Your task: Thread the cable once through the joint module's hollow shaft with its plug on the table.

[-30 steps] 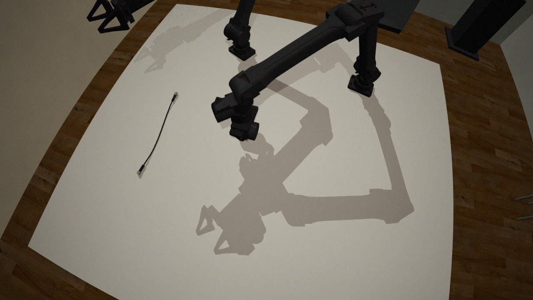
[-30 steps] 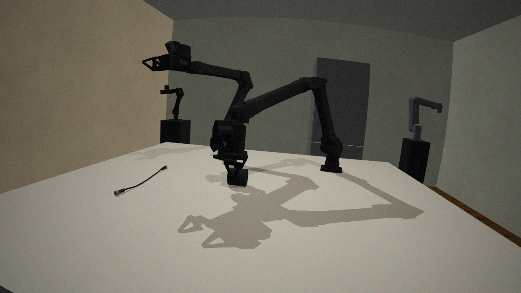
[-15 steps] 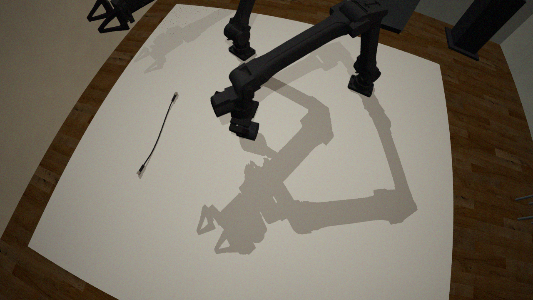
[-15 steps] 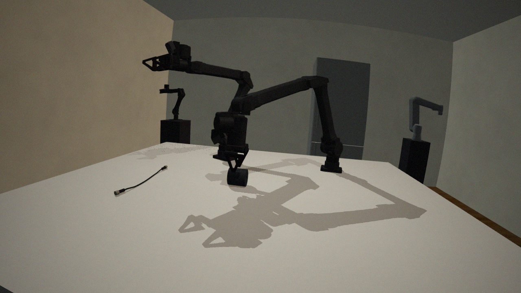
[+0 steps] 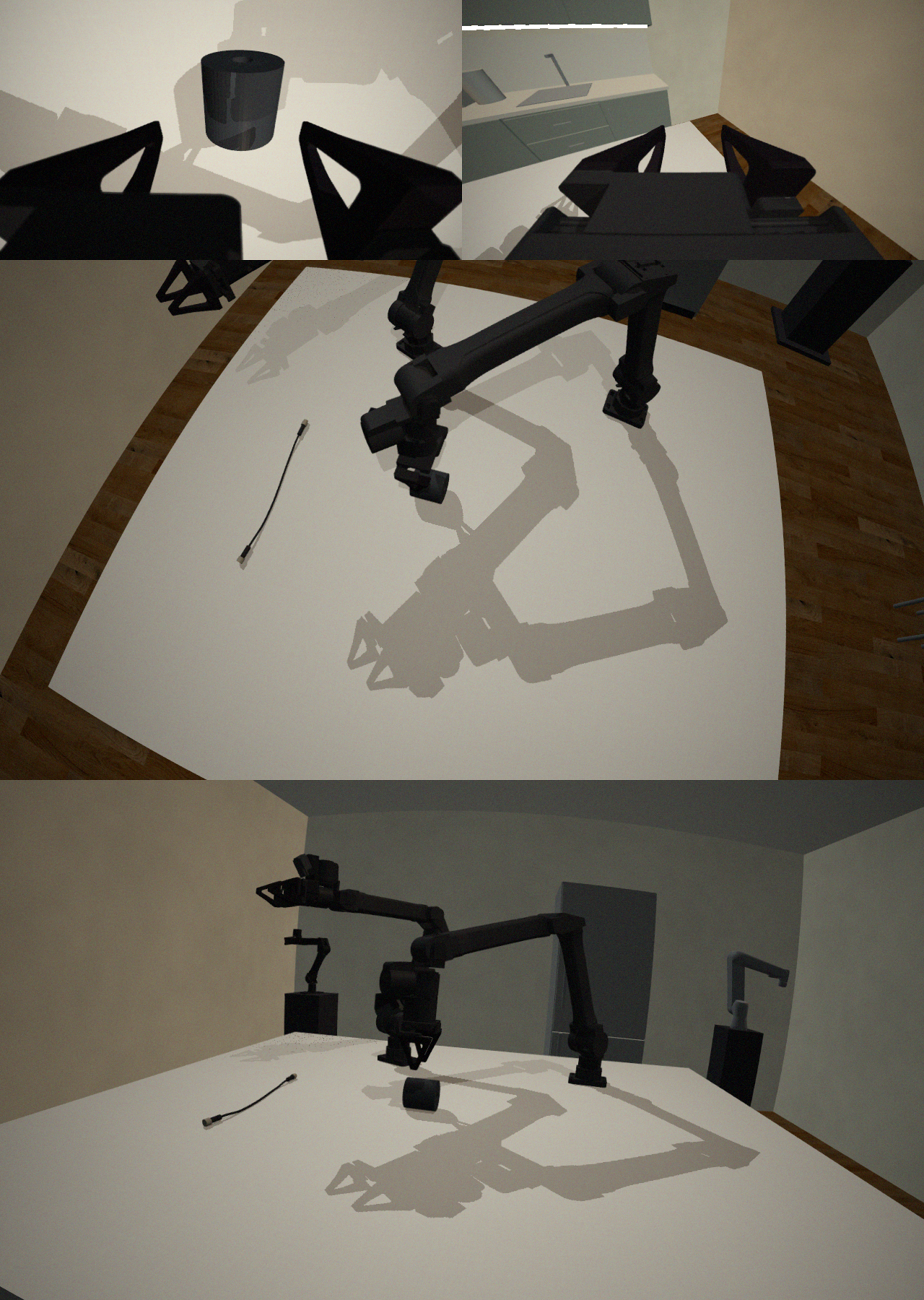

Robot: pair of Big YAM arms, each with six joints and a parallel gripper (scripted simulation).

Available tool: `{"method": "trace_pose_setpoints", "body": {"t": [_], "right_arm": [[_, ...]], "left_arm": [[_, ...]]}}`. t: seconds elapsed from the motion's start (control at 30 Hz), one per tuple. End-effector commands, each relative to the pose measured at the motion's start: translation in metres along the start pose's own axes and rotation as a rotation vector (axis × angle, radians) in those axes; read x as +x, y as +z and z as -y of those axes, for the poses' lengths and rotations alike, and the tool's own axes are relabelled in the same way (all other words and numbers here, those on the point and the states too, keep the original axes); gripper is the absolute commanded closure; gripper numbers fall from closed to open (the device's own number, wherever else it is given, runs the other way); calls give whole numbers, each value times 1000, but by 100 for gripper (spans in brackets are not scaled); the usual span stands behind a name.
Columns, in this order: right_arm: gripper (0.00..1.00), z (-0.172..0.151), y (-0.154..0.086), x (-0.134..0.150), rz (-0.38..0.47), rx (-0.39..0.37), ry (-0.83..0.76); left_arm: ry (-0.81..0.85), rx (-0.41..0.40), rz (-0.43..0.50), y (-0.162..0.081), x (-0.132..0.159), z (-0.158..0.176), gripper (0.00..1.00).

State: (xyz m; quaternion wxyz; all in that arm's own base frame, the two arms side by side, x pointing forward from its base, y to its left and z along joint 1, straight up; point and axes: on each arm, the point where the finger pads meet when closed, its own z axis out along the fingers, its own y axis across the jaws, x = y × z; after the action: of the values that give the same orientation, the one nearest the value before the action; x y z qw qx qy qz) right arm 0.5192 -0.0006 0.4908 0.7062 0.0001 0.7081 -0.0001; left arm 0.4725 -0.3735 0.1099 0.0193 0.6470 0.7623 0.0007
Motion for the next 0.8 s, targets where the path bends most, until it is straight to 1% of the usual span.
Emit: {"method": "trace_pose_setpoints", "body": {"t": [0.0,0.03,0.07,0.13,0.3,0.5,0.57,0.6,0.63,0.67,0.7,0.73,0.77], "right_arm": [[73,-4,-5,-11,32,-5,-6],[73,2,1,-42,77,7,-3],[73,-1,1,-48,85,0,-6],[73,-1,0,-50,87,0,-6],[73,0,1,-52,92,1,-6],[73,1,1,-53,92,3,-7],[73,1,1,-53,92,3,-7],[73,0,0,-51,86,1,-3],[73,0,11,-27,23,2,-22],[73,0,14,-21,7,3,-30],[73,0,17,-9,-25,4,-40],[73,0,20,16,-78,2,-53],[73,-1,24,18,-97,0,-66]], "left_arm": [[-38,-60,65,-35,-2,-20,4],[-48,-49,53,-26,2,-19,4],[-57,-36,39,-13,7,-16,4],[-86,-69,75,-30,9,-24,4],[-190,-138,151,-50,24,-47,4],[-362,-260,290,-91,54,-85,4],[-362,-260,290,-91,54,-85,4],[-385,-269,305,-89,56,-89,4],[-399,-284,326,-93,57,-91,4],[-429,-310,356,-105,65,-97,4],[-460,-334,380,-114,74,-104,4],[-491,-360,402,-122,83,-111,4],[-518,-381,427,-130,90,-116,4]]}}
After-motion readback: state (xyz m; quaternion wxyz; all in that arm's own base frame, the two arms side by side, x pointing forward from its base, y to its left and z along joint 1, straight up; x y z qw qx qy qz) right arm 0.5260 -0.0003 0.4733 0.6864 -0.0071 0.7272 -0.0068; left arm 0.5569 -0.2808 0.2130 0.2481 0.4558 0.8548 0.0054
